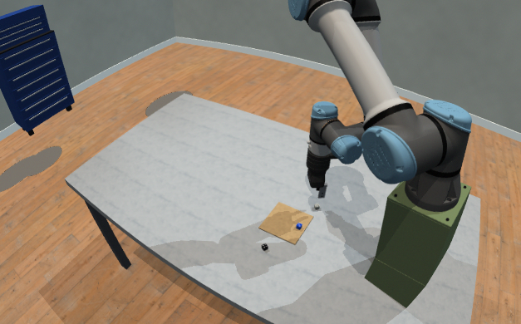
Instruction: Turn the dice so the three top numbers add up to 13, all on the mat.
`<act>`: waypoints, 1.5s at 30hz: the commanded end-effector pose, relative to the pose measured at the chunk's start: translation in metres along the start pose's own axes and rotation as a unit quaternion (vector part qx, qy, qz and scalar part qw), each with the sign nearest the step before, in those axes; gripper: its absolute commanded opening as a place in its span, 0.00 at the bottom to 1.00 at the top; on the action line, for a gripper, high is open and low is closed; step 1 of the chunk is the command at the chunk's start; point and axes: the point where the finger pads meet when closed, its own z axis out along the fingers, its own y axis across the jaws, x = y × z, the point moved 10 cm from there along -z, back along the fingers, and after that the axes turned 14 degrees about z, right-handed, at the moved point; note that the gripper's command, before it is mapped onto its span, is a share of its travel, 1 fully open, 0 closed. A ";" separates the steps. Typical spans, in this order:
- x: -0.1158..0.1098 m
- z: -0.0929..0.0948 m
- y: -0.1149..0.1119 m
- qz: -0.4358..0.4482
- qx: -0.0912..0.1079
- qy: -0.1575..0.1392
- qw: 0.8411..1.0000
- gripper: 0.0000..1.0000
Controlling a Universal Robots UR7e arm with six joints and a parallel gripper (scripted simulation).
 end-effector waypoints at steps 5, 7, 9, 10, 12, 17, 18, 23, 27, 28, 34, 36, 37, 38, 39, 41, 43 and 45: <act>0.000 0.000 0.000 0.000 0.000 0.000 1.000 0.64; 0.000 0.000 0.000 0.000 0.000 0.000 1.000 0.64; 0.000 0.000 0.000 0.000 0.000 0.000 1.000 0.64; 0.000 0.000 0.000 0.000 0.000 0.000 1.000 0.64; 0.000 0.000 0.000 0.000 0.000 0.000 1.000 0.64; 0.000 0.000 0.000 0.000 0.000 0.000 1.000 0.64; 0.000 0.000 0.000 0.000 0.000 0.000 1.000 0.64; 0.000 0.001 0.000 0.000 0.000 0.000 1.000 0.64; 0.000 0.003 0.000 0.000 0.000 0.000 1.000 0.64; 0.000 0.003 0.000 0.000 0.000 0.000 1.000 0.64; -0.001 0.009 0.000 0.000 0.000 0.000 1.000 0.64; -0.001 0.012 0.000 0.000 0.000 0.000 1.000 0.64; -0.001 0.013 0.000 0.000 0.000 0.000 1.000 0.64; -0.001 0.013 0.000 0.000 0.000 0.000 1.000 0.64; -0.001 0.013 0.000 0.000 0.000 0.000 1.000 0.64; -0.001 0.016 0.000 0.000 0.000 0.000 1.000 0.64; -0.001 0.019 0.000 0.000 0.000 0.000 1.000 0.64; -0.001 0.022 0.000 0.000 0.000 0.000 1.000 0.64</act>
